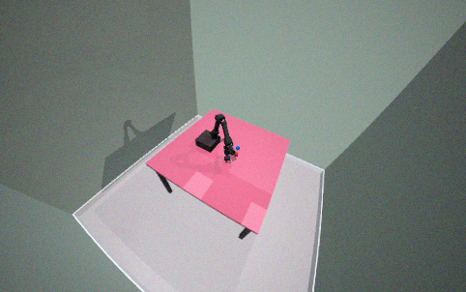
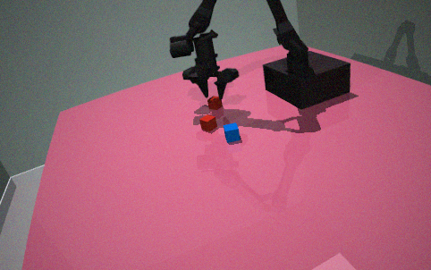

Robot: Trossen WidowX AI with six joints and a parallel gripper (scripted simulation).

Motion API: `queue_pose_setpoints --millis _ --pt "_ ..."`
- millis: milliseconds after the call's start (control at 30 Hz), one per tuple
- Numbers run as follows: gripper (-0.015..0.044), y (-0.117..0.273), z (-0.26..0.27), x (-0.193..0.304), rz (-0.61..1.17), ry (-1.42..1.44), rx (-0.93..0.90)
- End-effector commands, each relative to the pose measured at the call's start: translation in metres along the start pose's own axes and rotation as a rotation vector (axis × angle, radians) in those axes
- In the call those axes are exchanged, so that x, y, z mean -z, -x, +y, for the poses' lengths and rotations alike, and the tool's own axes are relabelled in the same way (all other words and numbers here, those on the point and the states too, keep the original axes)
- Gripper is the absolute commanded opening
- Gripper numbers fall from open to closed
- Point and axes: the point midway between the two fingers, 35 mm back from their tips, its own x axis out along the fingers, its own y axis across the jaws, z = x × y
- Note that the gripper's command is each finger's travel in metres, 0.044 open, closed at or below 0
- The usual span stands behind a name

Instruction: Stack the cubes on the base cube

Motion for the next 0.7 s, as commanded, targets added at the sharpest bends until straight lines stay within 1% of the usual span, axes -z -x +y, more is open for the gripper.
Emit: queue_pose_setpoints --millis 0,267,467,667 --pt "0.0265 -0.007 0.001 0.000 -0.003 -0.004 -0.001" --pt "0.0265 -0.017 0.001 0.000 -0.003 -0.004 -0.001" --pt "0.0107 -0.017 0.001 0.000 -0.003 -0.004 -0.001" --pt "0.0105 -0.013 0.000 0.000 -0.003 -0.004 -0.001"
